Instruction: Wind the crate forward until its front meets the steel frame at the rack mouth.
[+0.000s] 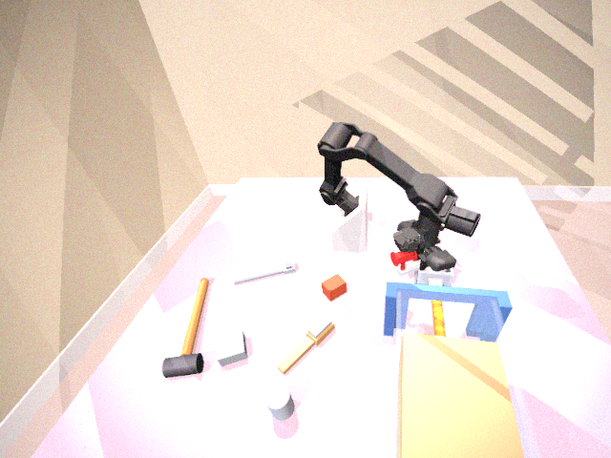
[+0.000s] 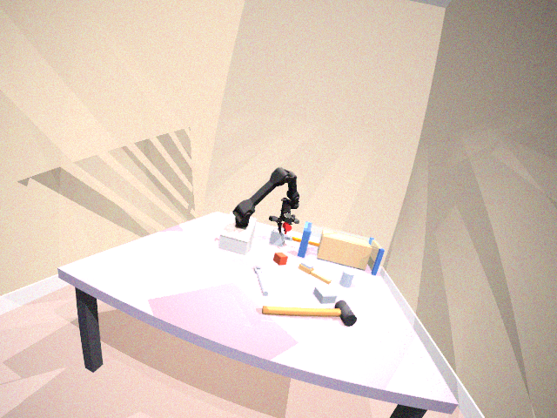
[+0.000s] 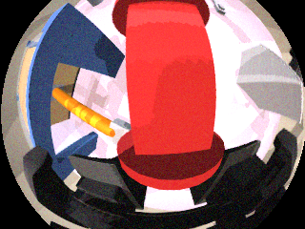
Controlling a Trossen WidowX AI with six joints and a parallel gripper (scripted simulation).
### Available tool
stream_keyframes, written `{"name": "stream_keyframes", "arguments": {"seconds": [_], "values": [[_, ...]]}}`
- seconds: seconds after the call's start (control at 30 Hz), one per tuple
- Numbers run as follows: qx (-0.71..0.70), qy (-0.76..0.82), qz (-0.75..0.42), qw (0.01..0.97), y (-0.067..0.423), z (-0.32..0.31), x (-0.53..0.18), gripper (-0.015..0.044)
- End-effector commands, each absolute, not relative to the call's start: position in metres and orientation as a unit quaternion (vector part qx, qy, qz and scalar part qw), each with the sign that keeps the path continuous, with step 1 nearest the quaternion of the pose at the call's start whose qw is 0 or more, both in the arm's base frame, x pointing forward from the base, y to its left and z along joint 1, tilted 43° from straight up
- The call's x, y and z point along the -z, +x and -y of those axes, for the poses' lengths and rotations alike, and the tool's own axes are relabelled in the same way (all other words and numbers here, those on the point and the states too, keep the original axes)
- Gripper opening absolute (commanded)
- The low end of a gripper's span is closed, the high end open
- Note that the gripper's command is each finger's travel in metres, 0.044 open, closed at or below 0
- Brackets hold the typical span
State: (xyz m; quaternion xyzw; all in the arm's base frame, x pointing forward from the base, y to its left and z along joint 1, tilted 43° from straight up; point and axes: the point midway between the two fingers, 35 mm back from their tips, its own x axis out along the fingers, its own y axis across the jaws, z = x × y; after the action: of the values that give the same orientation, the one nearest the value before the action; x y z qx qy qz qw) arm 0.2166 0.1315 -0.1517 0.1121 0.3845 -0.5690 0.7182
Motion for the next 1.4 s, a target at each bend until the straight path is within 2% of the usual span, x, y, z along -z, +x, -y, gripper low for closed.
{"name": "stream_keyframes", "arguments": {"seconds": [0.0,0.33,0.53,0.8,1.07,1.37], "values": [[0.57,0.113,-0.385,0.717,0.217,-0.131,0.152,0.0184],[0.57,0.113,-0.385,0.717,0.217,-0.131,0.152,0.044],[0.569,0.117,-0.39,0.714,0.219,-0.144,0.142,0.044],[0.569,0.139,-0.422,0.692,0.217,-0.217,0.06,0.044],[0.563,0.143,-0.422,0.696,0.218,-0.22,0.058,0.044],[0.563,0.143,-0.422,0.696,0.218,-0.22,0.058,0.0204]]}}
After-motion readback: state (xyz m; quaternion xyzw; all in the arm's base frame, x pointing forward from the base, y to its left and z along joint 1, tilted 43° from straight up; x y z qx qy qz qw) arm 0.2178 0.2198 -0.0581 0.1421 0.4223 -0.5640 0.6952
